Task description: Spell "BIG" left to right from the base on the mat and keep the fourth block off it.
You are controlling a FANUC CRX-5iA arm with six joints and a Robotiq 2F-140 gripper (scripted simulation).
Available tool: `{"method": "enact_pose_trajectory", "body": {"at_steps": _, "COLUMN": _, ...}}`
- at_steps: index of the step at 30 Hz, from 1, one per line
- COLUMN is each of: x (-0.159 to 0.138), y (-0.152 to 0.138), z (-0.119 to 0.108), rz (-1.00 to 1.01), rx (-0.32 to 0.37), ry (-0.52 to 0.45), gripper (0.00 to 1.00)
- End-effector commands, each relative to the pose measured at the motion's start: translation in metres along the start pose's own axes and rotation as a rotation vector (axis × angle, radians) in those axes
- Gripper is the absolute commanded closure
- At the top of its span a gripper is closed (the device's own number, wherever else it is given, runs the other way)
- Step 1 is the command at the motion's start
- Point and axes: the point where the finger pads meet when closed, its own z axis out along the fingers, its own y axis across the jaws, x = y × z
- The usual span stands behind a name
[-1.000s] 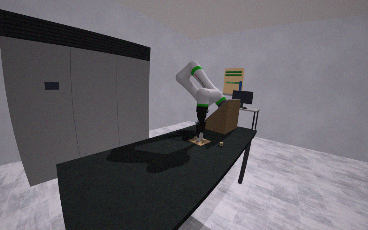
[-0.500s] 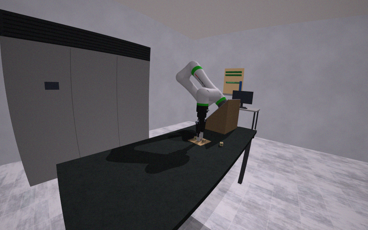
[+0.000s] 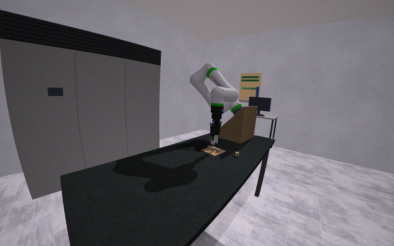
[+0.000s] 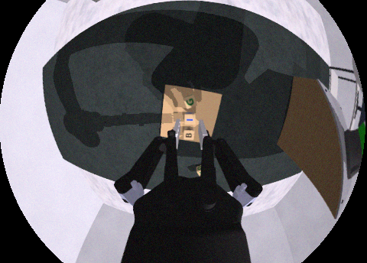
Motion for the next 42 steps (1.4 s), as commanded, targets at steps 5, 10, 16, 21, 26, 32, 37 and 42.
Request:
{"method": "enact_pose_trajectory", "body": {"at_steps": 5, "x": 0.000, "y": 0.000, "z": -0.029, "rz": 0.000, "rx": -0.002, "ry": 0.001, "gripper": 0.75}}
{"method": "enact_pose_trajectory", "body": {"at_steps": 10, "x": 0.000, "y": 0.000, "z": -0.034, "rz": 0.000, "rx": -0.002, "ry": 0.001, "gripper": 0.75}}
{"method": "enact_pose_trajectory", "body": {"at_steps": 16, "x": 0.000, "y": 0.000, "z": -0.034, "rz": 0.000, "rx": -0.002, "ry": 0.001, "gripper": 0.00}}
{"method": "enact_pose_trajectory", "body": {"at_steps": 21, "x": 0.000, "y": 0.000, "z": -0.034, "rz": 0.000, "rx": -0.002, "ry": 0.001, "gripper": 0.00}}
{"method": "enact_pose_trajectory", "body": {"at_steps": 26, "x": 0.000, "y": 0.000, "z": -0.034, "rz": 0.000, "rx": -0.002, "ry": 0.001, "gripper": 0.00}}
{"method": "enact_pose_trajectory", "body": {"at_steps": 32, "x": 0.000, "y": 0.000, "z": -0.035, "rz": 0.000, "rx": -0.002, "ry": 0.001, "gripper": 0.00}}
{"method": "enact_pose_trajectory", "body": {"at_steps": 37, "x": 0.000, "y": 0.000, "z": -0.036, "rz": 0.000, "rx": -0.002, "ry": 0.001, "gripper": 0.00}}
{"method": "enact_pose_trajectory", "body": {"at_steps": 42, "x": 0.000, "y": 0.000, "z": -0.045, "rz": 0.000, "rx": -0.002, "ry": 0.001, "gripper": 0.00}}
